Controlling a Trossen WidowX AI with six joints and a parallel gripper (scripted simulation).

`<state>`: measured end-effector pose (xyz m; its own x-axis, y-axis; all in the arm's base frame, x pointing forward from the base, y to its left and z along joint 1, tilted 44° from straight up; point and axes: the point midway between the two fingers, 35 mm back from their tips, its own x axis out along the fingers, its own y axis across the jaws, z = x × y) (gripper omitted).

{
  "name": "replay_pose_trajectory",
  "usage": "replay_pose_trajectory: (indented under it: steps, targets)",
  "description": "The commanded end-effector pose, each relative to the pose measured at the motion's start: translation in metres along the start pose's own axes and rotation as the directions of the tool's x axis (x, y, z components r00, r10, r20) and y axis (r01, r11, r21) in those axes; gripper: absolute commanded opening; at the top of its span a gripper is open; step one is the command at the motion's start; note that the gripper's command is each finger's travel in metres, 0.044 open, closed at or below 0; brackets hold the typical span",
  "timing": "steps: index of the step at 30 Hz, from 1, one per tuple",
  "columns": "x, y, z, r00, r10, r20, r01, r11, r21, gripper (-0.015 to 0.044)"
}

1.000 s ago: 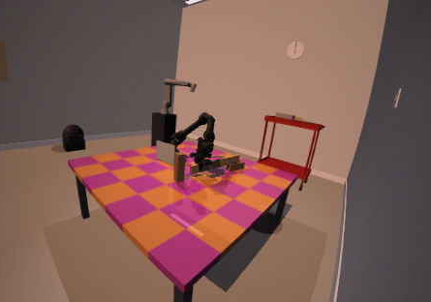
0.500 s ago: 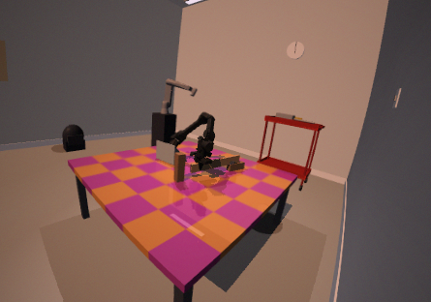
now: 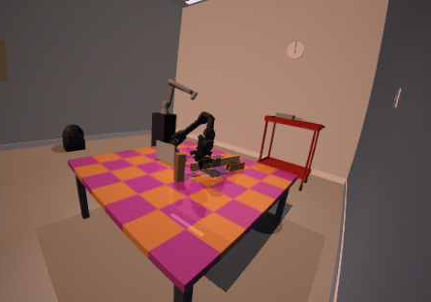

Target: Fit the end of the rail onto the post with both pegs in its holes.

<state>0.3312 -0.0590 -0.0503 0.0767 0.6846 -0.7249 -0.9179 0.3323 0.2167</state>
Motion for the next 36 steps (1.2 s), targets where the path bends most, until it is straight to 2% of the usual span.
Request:
replay_pose_trajectory:
  steps: [1, 36]
  targets:
    - [-0.0069, -0.0021, 0.0002, 1.000, -0.014, 0.005, 0.014, 1.000, -0.001, 0.0000]
    - [-0.0111, -0.0013, 0.0001, 1.000, -0.014, 0.005, 0.014, 1.000, -0.001, 0.0000]
